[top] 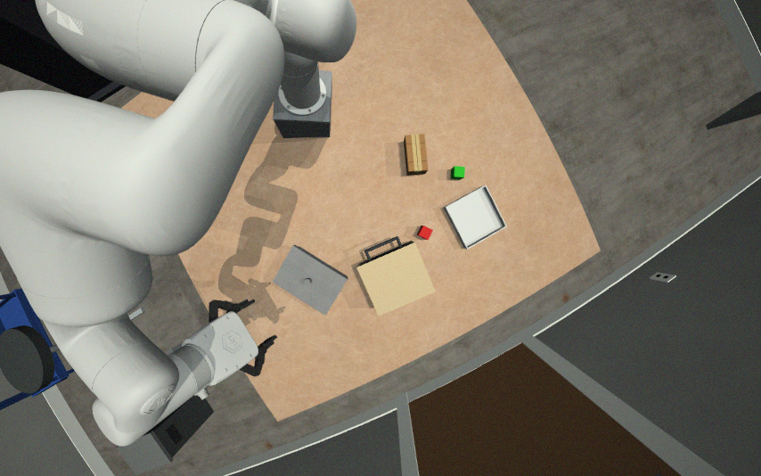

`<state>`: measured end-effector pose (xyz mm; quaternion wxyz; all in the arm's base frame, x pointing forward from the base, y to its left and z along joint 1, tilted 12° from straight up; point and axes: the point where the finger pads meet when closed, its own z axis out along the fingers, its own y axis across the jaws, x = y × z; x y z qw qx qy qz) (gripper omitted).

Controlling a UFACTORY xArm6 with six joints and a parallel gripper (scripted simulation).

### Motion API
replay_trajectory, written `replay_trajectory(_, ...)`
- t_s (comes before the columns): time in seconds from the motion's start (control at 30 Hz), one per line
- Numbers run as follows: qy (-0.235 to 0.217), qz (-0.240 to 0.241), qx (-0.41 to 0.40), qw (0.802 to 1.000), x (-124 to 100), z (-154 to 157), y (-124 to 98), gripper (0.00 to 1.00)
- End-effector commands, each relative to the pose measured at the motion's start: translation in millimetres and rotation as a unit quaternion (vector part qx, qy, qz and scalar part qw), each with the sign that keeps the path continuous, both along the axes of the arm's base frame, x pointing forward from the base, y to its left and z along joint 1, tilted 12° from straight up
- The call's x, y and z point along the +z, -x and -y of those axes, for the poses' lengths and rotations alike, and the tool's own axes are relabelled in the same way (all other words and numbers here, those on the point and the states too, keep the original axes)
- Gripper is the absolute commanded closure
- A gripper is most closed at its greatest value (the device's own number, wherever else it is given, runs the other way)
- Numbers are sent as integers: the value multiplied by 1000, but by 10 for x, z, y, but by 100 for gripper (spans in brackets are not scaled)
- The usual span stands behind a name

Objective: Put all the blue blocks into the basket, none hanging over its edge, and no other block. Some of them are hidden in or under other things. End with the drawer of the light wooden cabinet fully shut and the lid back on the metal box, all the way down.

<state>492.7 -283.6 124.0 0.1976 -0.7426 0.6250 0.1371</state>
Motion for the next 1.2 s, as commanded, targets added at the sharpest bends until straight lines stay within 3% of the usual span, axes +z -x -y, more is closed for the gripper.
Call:
replay_trajectory(0.0,2,2,0,1000,22,11,-9,0)
replay_trajectory(0.53,2,2,0,1000,22,11,-9,0)
replay_trajectory(0.57,2,2,-1,1000,20,8,-9,100)
replay_trajectory(0.73,55,-4,-18,998,-245,-263,-9,100)
replay_trajectory(1.17,126,3,-30,992,-542,-656,121,100)
